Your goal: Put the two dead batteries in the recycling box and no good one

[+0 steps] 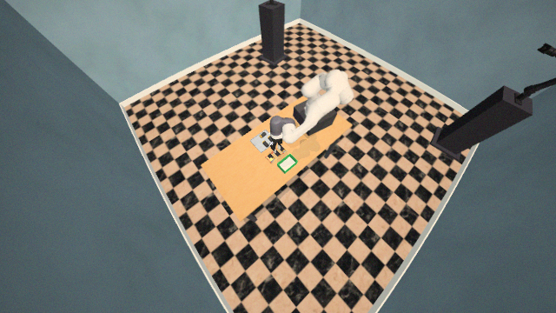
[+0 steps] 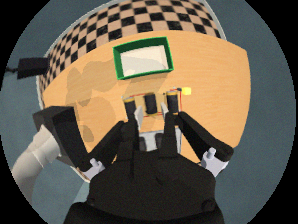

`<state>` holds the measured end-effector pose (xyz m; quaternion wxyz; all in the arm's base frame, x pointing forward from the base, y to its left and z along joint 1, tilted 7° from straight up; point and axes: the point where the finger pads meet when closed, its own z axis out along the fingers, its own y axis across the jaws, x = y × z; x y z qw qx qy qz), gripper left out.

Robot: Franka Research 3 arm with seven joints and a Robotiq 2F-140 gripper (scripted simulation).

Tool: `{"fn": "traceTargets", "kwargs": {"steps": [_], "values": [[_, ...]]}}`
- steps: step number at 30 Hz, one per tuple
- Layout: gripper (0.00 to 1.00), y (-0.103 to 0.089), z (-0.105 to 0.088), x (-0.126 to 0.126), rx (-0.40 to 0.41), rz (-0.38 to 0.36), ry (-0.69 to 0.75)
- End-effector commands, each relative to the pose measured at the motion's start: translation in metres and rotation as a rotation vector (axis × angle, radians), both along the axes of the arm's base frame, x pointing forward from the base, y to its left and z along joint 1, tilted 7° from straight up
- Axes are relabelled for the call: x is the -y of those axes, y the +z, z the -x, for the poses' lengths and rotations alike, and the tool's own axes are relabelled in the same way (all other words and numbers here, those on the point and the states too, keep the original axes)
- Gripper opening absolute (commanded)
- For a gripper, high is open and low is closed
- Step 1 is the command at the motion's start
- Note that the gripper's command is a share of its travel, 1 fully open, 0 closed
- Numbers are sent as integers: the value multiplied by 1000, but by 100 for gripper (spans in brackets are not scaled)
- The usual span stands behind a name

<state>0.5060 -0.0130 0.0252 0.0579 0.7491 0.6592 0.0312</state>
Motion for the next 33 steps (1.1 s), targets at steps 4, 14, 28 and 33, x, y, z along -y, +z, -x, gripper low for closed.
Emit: {"fn": "traceTargets", "kwargs": {"steps": [4, 14, 28, 33], "values": [[29, 0, 2, 0, -5, -3, -12], [29, 0, 2, 0, -5, -3, -12], [29, 21, 4, -1, -5, -3, -12], [29, 40, 6, -2, -5, -3, -12]]}}
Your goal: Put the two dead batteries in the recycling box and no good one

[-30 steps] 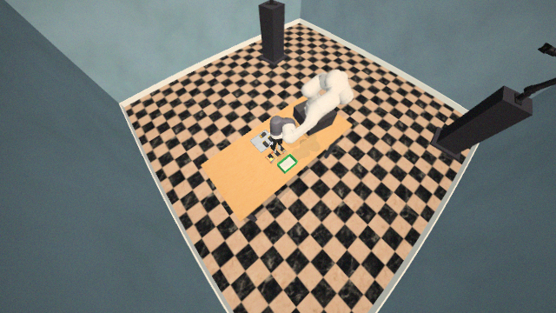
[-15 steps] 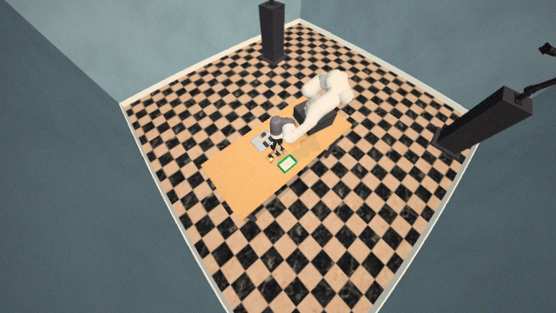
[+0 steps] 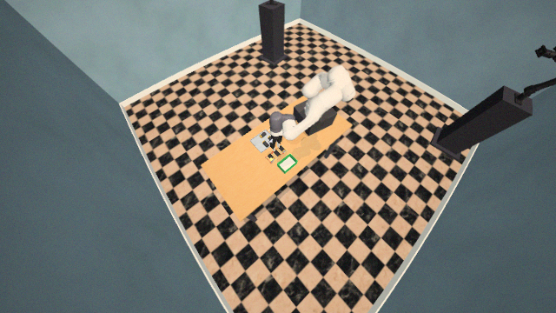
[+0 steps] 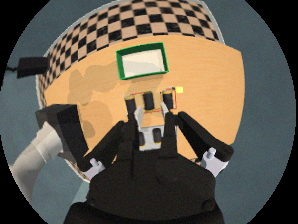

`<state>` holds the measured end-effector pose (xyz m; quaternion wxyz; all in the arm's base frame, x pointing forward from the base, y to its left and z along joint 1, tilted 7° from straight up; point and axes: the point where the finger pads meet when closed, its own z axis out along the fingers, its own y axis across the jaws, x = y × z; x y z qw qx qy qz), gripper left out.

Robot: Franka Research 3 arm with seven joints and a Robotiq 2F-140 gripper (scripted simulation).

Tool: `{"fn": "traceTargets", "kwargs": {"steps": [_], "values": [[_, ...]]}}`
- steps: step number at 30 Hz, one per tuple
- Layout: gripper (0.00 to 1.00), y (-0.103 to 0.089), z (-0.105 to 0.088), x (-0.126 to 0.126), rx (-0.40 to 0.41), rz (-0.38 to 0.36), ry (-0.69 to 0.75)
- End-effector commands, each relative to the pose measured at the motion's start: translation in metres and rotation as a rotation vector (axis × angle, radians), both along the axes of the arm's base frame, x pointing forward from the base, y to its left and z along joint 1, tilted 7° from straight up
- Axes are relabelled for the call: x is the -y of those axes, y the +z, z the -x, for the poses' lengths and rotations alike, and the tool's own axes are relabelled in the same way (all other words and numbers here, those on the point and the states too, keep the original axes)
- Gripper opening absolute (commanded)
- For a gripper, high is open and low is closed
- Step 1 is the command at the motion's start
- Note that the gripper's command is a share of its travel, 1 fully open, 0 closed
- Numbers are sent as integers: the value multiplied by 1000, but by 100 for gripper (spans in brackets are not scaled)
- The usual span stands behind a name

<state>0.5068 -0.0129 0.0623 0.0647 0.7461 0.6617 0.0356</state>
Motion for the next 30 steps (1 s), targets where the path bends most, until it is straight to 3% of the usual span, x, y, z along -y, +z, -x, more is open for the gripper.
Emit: {"fn": "traceTargets", "kwargs": {"steps": [1, 9, 15, 17, 22, 30], "values": [[29, 5, 8, -2, -20, -8, -20], [29, 5, 14, 9, -20, -8, -20], [29, 3, 51, 75, -20, -8, -20], [29, 3, 51, 75, -20, -8, -20], [29, 2, 85, 135, -20, -8, -20], [29, 2, 92, 147, -20, -8, -20]]}}
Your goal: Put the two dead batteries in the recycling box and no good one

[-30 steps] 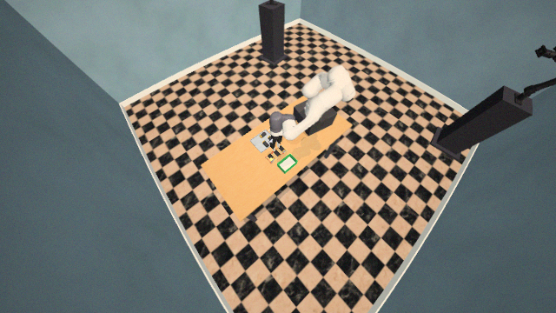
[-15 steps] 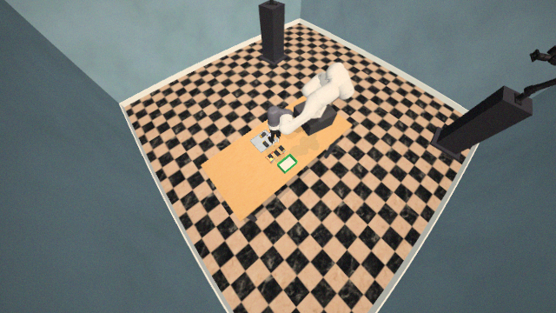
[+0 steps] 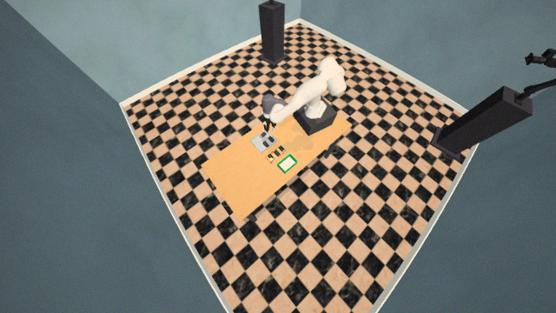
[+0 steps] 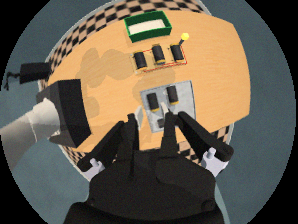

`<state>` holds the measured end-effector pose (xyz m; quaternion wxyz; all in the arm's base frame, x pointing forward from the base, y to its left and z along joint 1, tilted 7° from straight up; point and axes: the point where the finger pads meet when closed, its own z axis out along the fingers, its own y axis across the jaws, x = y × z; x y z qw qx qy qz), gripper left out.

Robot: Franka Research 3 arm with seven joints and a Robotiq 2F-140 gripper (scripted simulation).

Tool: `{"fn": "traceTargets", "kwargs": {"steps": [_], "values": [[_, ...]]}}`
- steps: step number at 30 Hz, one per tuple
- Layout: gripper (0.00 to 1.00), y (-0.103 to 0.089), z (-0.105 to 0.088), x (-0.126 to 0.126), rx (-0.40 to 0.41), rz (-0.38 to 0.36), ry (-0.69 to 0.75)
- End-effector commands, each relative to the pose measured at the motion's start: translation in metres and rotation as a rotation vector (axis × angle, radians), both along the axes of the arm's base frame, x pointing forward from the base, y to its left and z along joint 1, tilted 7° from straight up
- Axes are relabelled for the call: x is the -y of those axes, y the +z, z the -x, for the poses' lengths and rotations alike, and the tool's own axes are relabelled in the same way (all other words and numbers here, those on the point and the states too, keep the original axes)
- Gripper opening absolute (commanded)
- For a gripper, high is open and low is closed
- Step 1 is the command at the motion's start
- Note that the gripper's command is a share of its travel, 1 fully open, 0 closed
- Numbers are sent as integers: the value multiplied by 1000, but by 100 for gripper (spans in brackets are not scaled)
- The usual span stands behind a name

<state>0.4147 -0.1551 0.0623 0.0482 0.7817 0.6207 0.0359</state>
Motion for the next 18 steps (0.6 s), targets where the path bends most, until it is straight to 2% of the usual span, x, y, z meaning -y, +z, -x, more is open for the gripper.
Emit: {"fn": "traceTargets", "kwargs": {"steps": [1, 18], "values": [[29, 2, -1, 4, -1, 24, 88], [29, 2, -1, 4, -1, 23, 77]]}}
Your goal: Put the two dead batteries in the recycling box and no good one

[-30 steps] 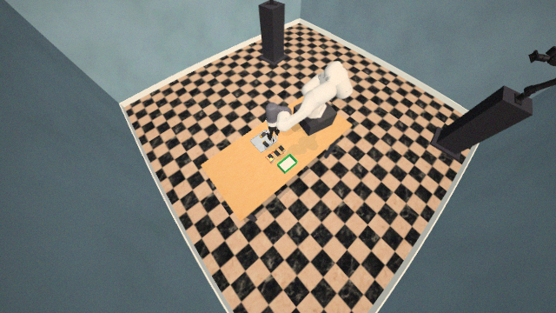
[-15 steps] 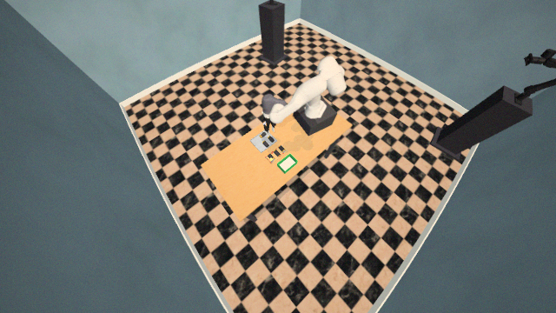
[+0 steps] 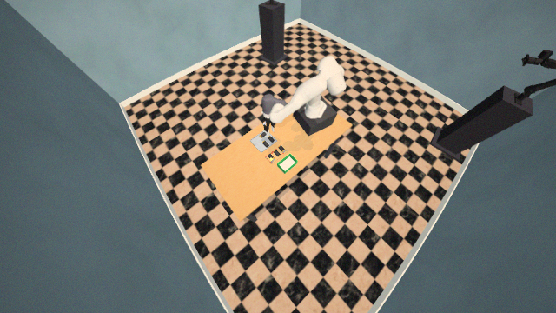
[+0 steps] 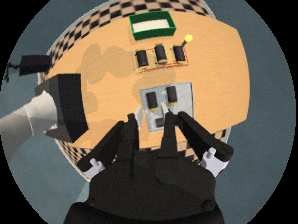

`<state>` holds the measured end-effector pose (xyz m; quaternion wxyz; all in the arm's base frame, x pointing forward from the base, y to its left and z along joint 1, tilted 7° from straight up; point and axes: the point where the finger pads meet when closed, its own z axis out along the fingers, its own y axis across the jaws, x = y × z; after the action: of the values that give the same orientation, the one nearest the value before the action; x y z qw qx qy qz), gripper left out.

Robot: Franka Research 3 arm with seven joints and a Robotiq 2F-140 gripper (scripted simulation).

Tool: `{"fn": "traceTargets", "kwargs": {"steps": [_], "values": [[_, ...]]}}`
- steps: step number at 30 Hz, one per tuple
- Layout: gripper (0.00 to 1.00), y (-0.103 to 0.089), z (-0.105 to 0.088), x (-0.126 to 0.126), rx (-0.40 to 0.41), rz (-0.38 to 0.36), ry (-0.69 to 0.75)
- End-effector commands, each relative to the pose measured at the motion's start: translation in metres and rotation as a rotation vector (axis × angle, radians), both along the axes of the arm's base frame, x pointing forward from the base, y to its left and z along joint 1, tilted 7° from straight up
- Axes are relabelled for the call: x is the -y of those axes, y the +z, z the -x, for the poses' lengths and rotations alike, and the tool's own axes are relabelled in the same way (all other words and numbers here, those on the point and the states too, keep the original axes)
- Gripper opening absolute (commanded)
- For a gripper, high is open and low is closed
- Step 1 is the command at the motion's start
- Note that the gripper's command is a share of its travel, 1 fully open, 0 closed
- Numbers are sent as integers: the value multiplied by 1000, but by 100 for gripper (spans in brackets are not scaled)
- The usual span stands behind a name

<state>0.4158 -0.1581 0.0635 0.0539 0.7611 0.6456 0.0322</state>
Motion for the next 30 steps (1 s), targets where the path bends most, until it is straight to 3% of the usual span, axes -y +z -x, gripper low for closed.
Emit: {"fn": "traceTargets", "kwargs": {"steps": [1, 8, 18, 30], "values": [[29, 0, 1, 1, -1, 6, 13], [29, -4, 0, 2, -1, 6, 13], [29, -46, -5, 4, -1, 6, 13], [29, -71, -8, 5, -1, 6, 13]]}}
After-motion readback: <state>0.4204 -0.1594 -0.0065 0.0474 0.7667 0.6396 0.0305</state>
